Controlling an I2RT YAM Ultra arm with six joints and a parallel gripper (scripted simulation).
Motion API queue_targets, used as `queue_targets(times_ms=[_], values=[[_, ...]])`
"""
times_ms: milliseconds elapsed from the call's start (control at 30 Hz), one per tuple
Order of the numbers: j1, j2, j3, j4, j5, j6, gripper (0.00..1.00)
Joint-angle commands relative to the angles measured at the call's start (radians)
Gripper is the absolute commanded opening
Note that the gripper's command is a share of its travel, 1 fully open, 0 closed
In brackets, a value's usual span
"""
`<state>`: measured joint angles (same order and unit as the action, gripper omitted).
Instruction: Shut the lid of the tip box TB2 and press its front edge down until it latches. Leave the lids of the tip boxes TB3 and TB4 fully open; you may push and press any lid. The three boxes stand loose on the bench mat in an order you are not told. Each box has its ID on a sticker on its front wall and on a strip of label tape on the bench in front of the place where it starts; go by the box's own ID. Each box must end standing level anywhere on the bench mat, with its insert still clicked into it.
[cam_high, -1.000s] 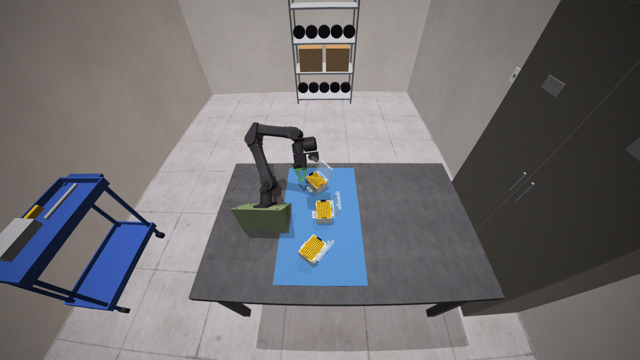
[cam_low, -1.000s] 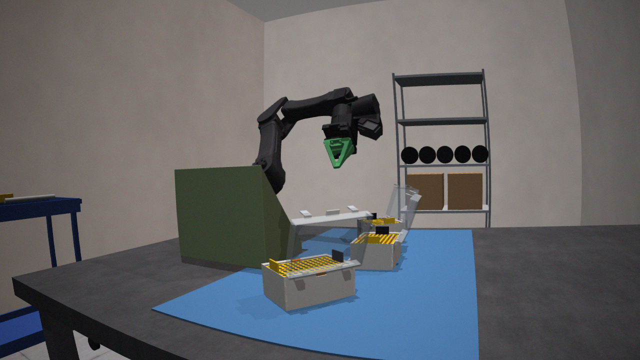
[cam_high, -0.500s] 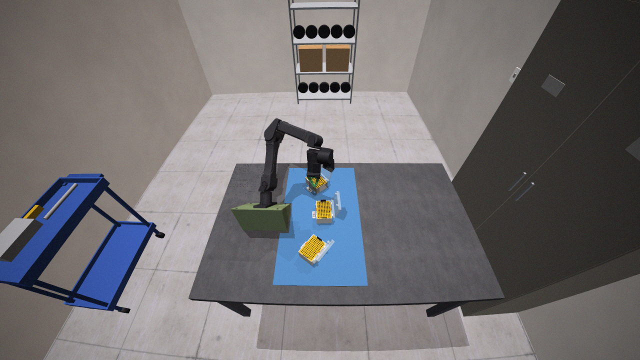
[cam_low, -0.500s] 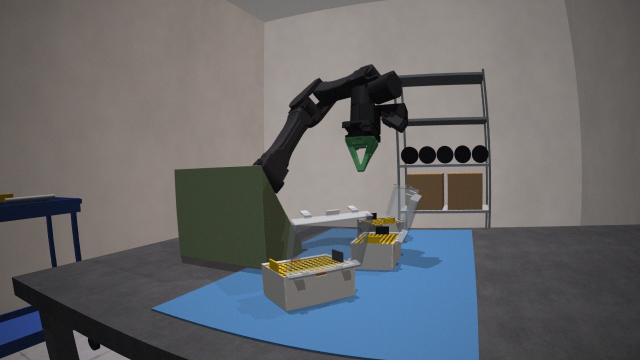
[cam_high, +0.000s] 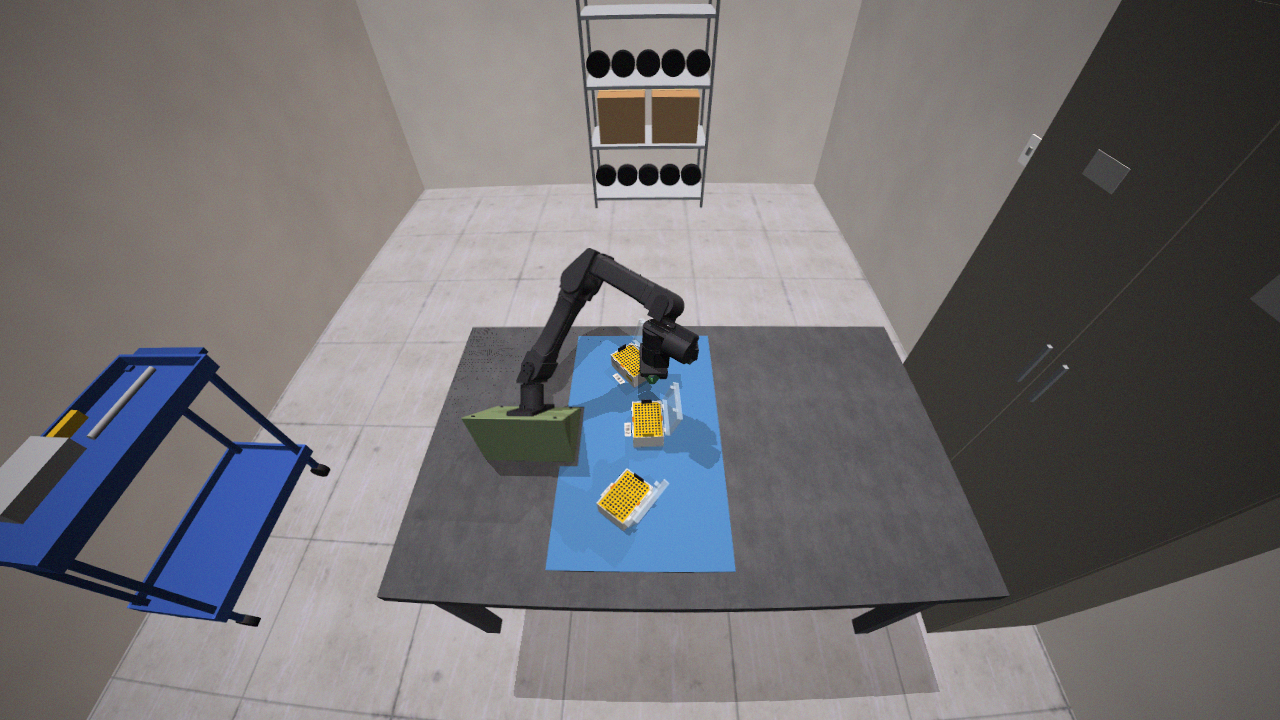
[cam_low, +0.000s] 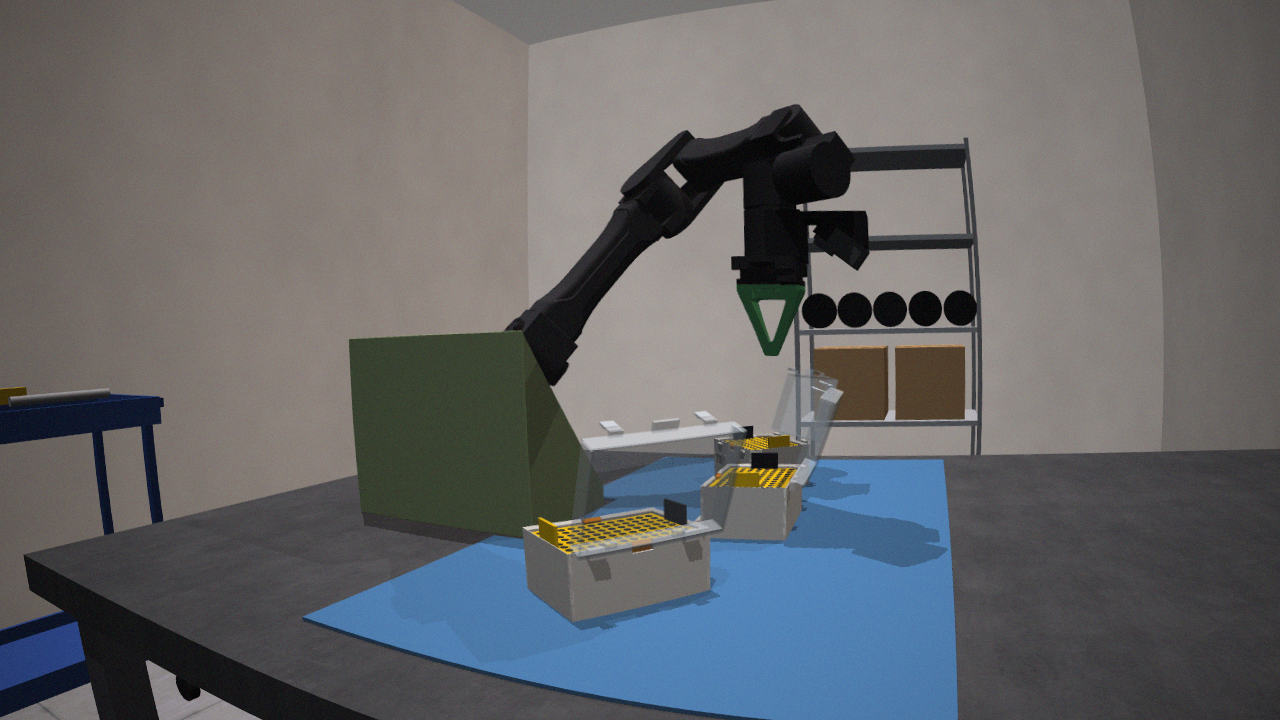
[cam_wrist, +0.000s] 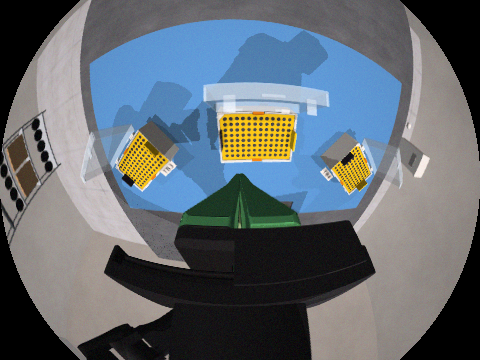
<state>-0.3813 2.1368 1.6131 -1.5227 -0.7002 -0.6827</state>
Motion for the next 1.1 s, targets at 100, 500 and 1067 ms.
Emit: queue_targets(times_ms=[100,500,1067], values=[[0.004,0.044,0.109,-0.032,-0.038,0.000,0.00],[0.044,0.286,0.452,-0.047,-0.055,0.051,0.00],[0.046,0.309,0.487,-0.047,-0.056,0.055,0.00]])
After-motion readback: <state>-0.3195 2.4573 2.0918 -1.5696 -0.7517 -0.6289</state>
